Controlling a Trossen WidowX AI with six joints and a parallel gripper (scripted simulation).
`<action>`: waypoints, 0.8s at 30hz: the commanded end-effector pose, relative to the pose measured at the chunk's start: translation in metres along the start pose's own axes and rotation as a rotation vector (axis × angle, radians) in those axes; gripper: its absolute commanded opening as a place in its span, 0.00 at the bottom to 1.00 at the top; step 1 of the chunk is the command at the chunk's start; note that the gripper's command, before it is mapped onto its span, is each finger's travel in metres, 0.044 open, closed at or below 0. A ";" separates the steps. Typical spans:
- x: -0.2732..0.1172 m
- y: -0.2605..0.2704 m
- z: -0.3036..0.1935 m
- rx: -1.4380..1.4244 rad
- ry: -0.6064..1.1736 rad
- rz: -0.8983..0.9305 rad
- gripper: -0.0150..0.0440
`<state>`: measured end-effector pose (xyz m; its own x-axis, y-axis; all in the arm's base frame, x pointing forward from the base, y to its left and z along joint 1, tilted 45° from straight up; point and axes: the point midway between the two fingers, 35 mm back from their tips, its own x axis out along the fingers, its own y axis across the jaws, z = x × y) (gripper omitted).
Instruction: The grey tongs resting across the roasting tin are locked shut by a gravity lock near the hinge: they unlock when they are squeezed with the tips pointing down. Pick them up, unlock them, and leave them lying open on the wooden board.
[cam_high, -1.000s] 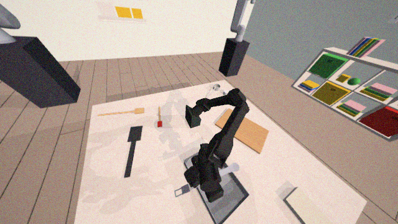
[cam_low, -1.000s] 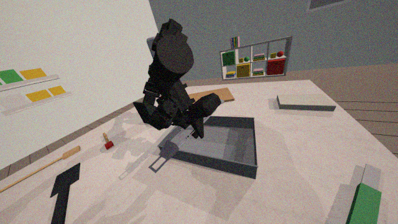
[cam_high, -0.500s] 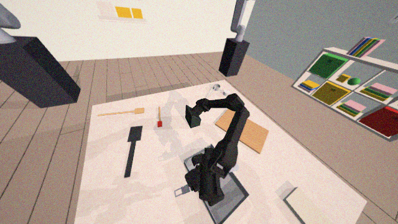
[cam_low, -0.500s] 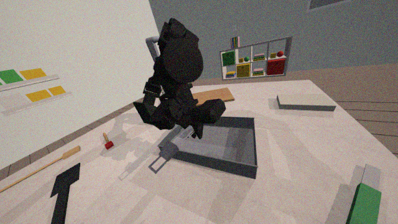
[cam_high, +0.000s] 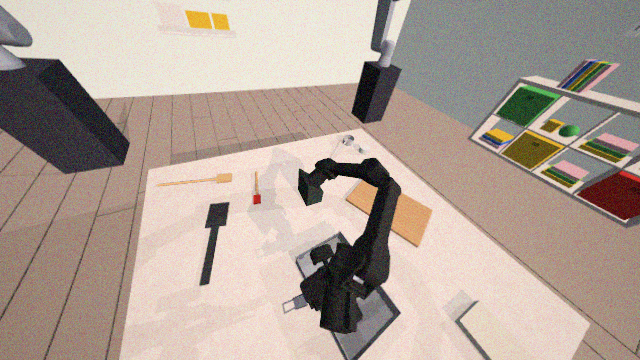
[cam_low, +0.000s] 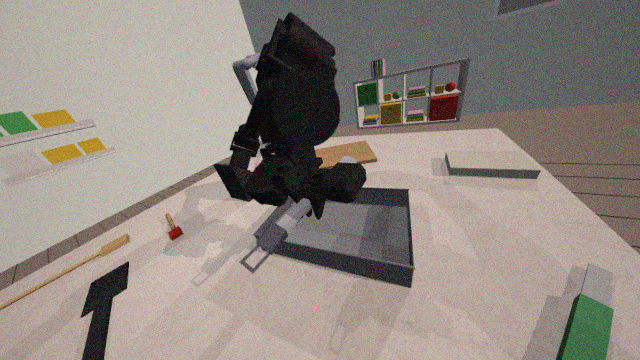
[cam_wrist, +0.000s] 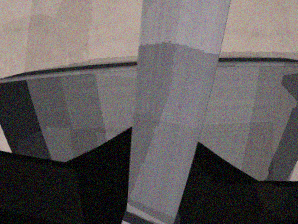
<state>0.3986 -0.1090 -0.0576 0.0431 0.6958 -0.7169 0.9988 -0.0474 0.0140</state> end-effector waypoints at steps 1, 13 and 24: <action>-0.003 0.000 0.000 -0.010 -0.002 -0.013 0.00; -0.010 0.005 -0.029 -0.111 -0.002 -0.012 0.00; -0.030 0.009 -0.109 -0.411 -0.007 -0.013 0.00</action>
<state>0.4111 -0.0655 0.0196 0.0326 0.6860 -0.7268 0.9551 0.1928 0.2248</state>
